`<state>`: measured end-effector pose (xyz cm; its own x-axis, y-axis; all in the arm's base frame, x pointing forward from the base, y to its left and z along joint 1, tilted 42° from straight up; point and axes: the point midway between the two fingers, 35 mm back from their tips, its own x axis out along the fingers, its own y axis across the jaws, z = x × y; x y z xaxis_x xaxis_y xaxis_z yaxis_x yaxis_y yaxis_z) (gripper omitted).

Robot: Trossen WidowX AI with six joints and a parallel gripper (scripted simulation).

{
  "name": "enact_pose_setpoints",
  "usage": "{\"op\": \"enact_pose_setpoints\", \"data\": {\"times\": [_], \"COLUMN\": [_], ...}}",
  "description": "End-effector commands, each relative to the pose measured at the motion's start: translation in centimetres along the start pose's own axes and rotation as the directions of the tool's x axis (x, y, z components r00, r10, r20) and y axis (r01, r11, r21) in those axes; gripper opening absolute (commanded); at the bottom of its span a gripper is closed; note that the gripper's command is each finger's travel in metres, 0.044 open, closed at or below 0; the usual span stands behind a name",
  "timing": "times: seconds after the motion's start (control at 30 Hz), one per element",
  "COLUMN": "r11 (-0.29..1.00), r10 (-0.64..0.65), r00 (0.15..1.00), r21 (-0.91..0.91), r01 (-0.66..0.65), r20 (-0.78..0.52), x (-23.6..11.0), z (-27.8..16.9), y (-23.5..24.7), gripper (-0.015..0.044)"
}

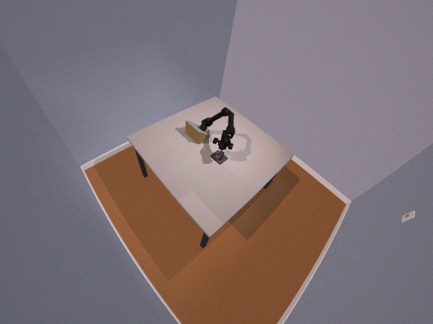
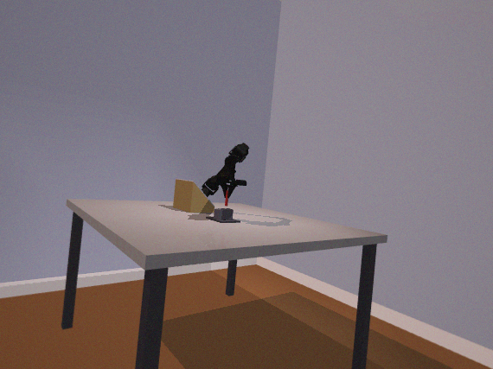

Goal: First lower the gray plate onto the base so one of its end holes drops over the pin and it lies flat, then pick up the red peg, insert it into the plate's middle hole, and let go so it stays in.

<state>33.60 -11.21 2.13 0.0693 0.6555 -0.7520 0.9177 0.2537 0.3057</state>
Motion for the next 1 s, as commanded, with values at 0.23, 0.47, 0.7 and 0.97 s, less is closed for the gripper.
{"op": "enact_pose_setpoints", "data": {"times": [0.23,0.47,0.7,0.97], "r11": [1.000,1.000,1.000,1.000], "r10": [-0.003,-0.003,-0.003,-0.003], "r00": [1.000,1.000,1.000,1.000], "r21": [-0.005,-0.005,-0.005,-0.005], "r01": [0.003,0.003,0.003,0.003], "r20": [0.000,0.000,0.000,0.000], "x": [0.13,0.13,0.13,0.10], "z": [1.49,1.49,1.49,1.34], "y": [-0.41,-0.41,-0.41,-0.13], "gripper": [0.0000,0.0000,0.0000,0.0000]}}
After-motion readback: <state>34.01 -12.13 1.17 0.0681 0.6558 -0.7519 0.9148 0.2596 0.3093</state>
